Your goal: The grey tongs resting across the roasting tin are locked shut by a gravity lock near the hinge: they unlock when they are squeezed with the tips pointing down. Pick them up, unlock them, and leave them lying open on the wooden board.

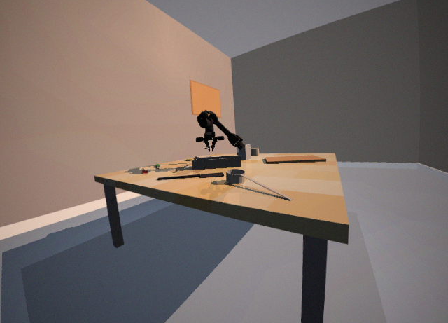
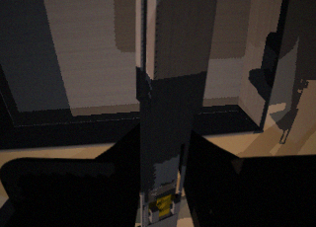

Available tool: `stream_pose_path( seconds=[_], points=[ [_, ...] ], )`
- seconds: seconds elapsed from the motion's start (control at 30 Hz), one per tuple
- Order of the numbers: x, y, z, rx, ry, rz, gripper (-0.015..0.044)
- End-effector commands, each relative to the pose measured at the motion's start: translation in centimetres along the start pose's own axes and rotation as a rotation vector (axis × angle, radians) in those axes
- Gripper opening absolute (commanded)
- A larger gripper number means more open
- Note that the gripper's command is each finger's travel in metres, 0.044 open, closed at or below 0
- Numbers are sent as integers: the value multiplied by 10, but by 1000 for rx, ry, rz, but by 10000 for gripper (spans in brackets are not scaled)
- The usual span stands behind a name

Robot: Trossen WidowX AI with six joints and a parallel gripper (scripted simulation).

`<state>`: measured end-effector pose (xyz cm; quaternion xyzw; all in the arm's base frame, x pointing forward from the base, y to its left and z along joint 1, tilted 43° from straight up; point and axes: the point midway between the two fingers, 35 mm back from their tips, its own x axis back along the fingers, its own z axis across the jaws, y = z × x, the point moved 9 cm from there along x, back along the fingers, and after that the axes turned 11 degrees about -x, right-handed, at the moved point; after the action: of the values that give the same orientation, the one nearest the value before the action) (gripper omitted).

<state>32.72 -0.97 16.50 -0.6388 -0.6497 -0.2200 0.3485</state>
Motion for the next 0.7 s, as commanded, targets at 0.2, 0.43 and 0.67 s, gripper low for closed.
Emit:
stream_pose_path(
  seconds=[0.2, 0.43, 0.67],
  points=[
    [2, 17, 24, -54, 12, -8, -150],
    [5, 38, 64, -134, 28, -15, -150],
    [7, 54, 106, -214, 39, -17, -150]
  ],
)
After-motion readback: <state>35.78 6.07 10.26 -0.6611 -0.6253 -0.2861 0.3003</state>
